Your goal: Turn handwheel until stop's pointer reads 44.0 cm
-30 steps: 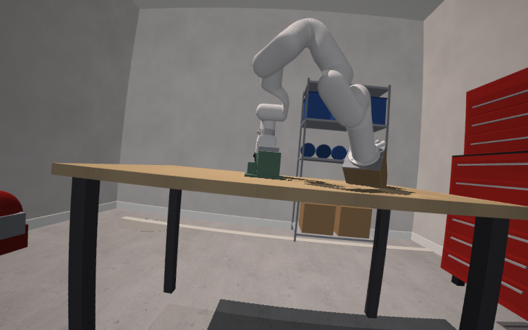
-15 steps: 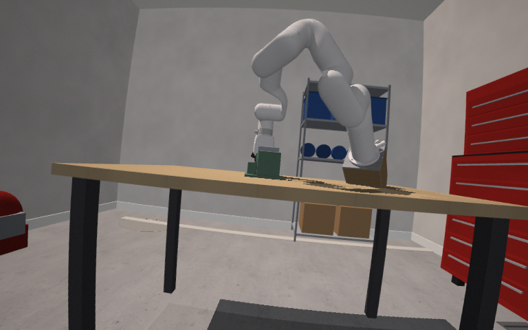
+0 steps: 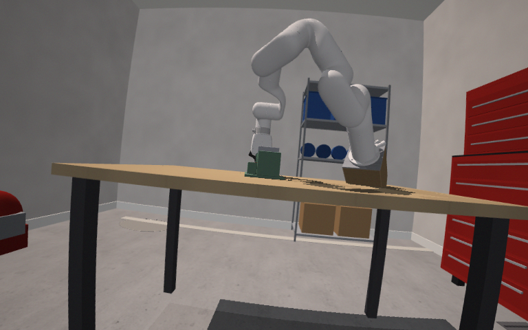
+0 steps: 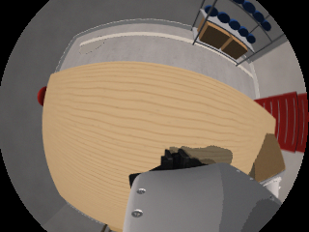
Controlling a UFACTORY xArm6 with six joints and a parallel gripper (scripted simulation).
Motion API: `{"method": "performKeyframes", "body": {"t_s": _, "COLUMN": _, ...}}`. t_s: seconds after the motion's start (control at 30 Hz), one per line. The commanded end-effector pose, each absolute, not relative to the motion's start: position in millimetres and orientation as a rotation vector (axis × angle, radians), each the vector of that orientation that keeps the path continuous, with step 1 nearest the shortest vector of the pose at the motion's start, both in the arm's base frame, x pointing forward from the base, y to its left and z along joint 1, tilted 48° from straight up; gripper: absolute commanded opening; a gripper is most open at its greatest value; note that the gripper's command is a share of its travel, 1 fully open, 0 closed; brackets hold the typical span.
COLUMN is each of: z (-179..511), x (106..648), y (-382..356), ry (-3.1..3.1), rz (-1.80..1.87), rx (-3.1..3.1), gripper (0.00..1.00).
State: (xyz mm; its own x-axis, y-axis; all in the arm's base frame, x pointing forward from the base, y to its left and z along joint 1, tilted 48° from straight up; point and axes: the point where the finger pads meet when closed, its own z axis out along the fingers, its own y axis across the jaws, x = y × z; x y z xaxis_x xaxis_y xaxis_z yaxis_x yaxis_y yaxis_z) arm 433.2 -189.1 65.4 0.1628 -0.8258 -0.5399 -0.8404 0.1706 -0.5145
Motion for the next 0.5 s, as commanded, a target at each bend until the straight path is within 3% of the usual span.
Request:
{"method": "performKeyframes", "body": {"t_s": 0.0, "z": 68.9, "x": 434.6, "y": -192.0, "ry": 1.631, "rz": 0.018, "rx": -1.622, "gripper": 0.06}}
{"method": "performKeyframes", "body": {"t_s": 0.47, "z": 82.8, "x": 436.7, "y": -200.6, "ry": 1.631, "rz": 0.018, "rx": -1.622, "gripper": 0.06}}
